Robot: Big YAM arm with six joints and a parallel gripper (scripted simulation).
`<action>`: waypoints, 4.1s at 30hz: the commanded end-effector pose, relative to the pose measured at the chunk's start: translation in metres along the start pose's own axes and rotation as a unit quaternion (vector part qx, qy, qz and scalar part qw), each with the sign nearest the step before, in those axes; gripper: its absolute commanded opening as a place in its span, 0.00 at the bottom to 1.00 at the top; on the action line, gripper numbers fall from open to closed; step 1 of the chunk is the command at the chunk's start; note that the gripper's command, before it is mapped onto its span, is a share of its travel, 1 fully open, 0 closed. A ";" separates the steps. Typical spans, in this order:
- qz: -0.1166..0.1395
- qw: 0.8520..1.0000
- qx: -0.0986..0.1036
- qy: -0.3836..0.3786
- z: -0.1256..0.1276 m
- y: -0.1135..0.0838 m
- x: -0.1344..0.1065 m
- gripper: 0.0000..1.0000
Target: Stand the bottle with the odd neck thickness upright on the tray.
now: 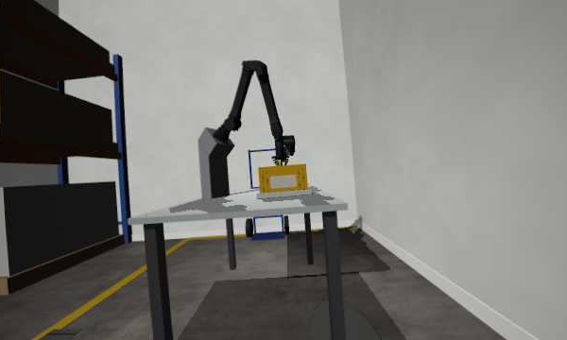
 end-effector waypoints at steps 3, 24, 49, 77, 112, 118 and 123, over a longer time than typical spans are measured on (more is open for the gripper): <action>-0.004 1.000 -0.002 0.001 -0.001 0.004 0.006 0.00; -0.004 1.000 -0.002 0.001 -0.001 0.004 0.006 0.61; -0.007 1.000 0.003 0.002 0.001 -0.007 0.008 0.61; -0.003 1.000 0.007 0.003 0.004 -0.072 0.002 0.61; -0.004 1.000 0.008 0.003 0.005 -0.089 0.003 0.00; -0.004 1.000 0.008 0.003 0.005 -0.089 0.003 0.00; -0.004 1.000 0.008 0.003 0.005 -0.089 0.003 0.00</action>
Point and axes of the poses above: the point where the finger pads meet when closed, its own y axis out along the fingers, its own z axis across the jaws, x = y × z, the point moved 3 cm from there along -y, back along the fingers, and after that the axes turned 15 degrees about y, right-handed, at the moved point
